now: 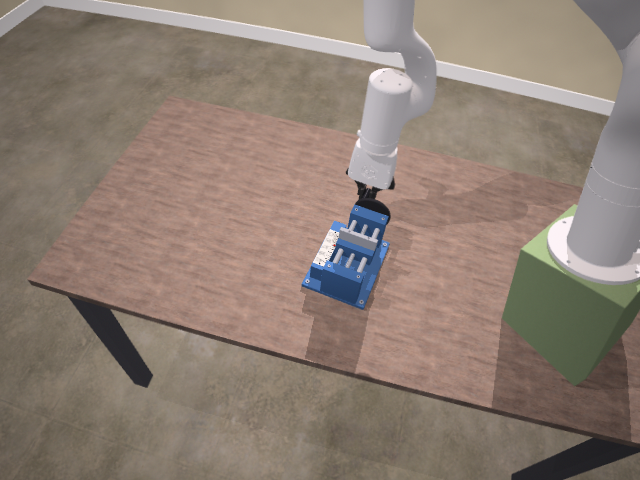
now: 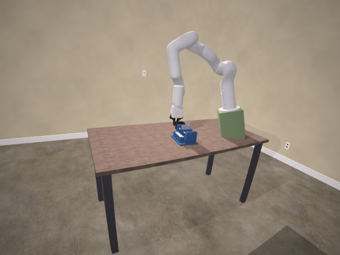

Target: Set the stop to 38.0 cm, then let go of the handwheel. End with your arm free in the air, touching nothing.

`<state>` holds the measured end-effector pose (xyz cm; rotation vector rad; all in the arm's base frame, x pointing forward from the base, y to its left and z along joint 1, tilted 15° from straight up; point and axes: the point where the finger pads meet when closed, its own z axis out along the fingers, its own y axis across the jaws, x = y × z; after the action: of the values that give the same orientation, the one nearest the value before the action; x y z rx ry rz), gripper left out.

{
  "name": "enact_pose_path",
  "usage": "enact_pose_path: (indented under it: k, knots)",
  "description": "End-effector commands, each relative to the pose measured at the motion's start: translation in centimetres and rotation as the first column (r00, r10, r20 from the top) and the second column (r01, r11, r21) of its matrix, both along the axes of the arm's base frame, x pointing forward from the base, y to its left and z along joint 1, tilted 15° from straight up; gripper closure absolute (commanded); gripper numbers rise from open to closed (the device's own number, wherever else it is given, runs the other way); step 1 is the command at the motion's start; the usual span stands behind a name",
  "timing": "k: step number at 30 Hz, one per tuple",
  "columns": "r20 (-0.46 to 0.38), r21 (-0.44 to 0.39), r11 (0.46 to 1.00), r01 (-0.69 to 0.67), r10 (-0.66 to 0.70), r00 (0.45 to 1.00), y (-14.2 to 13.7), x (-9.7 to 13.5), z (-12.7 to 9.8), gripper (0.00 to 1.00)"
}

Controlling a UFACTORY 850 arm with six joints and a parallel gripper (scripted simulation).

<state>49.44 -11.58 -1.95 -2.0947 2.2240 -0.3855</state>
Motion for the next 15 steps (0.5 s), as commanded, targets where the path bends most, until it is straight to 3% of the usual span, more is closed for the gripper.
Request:
enact_pose_path:
  k: [1, 15]
  knots:
    - [0.0, 0.0, 1.0, 0.0, 0.0, 1.0, -0.07, 0.28, -0.32, 0.94]
    - [0.0, 0.0, 1.0, 0.0, 0.0, 1.0, -0.17, 0.62, -0.91, 0.94]
